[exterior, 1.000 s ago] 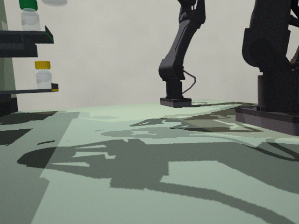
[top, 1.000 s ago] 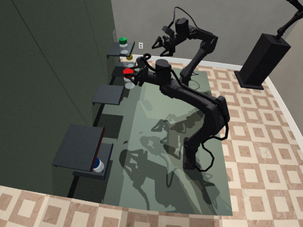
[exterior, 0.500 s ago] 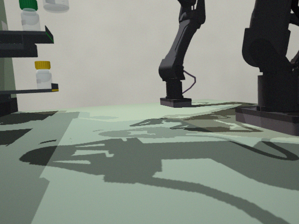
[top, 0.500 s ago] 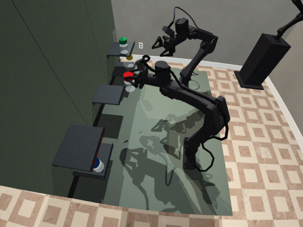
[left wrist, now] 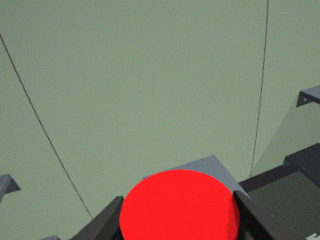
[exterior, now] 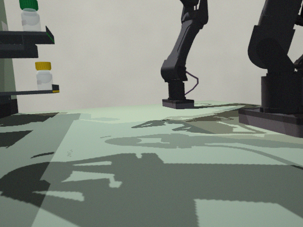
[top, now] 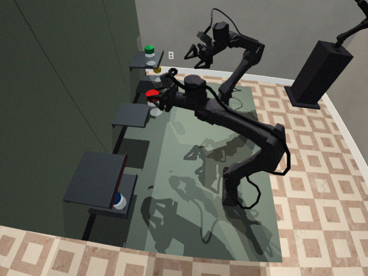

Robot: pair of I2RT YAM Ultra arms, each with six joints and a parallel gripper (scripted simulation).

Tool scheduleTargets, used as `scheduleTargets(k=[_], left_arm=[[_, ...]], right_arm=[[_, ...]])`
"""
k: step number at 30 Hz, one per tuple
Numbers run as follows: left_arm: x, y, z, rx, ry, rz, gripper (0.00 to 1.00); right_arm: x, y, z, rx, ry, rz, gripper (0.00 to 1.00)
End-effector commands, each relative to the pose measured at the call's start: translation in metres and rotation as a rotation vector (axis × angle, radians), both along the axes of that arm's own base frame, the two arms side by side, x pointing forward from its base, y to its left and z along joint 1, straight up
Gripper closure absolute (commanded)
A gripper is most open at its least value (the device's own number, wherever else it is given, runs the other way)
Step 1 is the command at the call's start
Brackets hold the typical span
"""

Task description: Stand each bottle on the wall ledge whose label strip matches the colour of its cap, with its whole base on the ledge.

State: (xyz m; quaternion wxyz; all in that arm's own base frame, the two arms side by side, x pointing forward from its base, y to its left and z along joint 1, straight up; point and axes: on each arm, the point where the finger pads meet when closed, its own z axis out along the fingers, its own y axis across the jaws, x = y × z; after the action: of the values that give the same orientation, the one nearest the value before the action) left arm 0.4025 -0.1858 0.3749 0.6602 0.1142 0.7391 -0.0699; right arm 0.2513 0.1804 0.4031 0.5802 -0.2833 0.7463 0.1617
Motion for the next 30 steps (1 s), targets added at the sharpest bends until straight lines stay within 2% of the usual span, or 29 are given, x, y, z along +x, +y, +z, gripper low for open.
scheduleTargets(k=[1,5,7,16,22,24,30], left_arm=[[-0.014,0.026,0.042,-0.057,-0.067,-0.132,0.51],[-0.01,0.068,0.044,-0.05,-0.073,-0.141,0.51],[-0.01,0.068,0.044,-0.05,-0.073,-0.141,0.51],[0.009,0.19,0.049,-0.029,-0.083,-0.082,0.51],[0.012,0.29,0.049,-0.015,-0.073,0.004,0.51],[0.012,0.29,0.049,-0.015,-0.073,0.004,0.51],[0.013,0.341,0.048,-0.011,-0.066,0.043,0.51]], right_arm=[[-0.004,-0.002,0.014,0.015,-0.028,-0.001,0.13],[-0.004,-0.002,0.014,0.015,-0.028,-0.001,0.13],[-0.004,-0.002,0.014,0.015,-0.028,-0.001,0.13],[-0.004,-0.002,0.014,0.015,-0.028,-0.001,0.13],[-0.004,-0.002,0.014,0.015,-0.028,-0.001,0.13],[-0.004,-0.002,0.014,0.015,-0.028,-0.001,0.13],[-0.004,-0.002,0.014,0.015,-0.028,-0.001,0.13]])
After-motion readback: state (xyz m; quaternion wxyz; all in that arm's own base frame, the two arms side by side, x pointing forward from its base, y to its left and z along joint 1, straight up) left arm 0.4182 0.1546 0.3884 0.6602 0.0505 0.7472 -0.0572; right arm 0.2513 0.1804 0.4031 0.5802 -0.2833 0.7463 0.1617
